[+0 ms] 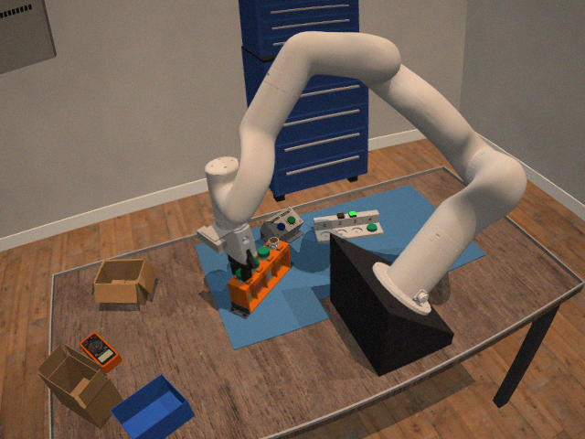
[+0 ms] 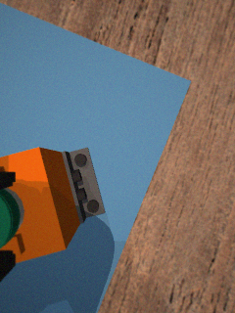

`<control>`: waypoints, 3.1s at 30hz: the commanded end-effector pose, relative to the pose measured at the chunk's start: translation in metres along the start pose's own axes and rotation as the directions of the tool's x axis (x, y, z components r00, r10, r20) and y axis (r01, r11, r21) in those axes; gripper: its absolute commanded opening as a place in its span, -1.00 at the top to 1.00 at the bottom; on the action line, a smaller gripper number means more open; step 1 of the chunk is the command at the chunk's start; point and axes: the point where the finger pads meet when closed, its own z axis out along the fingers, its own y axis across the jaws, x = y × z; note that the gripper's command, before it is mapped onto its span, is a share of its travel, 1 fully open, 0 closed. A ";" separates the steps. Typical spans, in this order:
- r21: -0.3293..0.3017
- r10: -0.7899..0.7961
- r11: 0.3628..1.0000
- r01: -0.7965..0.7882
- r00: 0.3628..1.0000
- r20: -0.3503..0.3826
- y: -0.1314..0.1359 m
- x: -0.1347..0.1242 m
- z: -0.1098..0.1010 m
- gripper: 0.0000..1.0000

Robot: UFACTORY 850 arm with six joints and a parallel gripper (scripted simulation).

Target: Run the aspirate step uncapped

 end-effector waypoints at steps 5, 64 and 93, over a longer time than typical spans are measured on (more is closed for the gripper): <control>-0.031 0.347 0.937 -0.347 0.938 -0.005 0.000 0.001 0.000 1.00; -0.010 -0.865 0.501 0.865 0.501 0.030 0.000 0.000 -0.001 0.08; -0.023 -0.519 0.854 0.519 0.855 0.021 0.000 0.001 0.000 1.00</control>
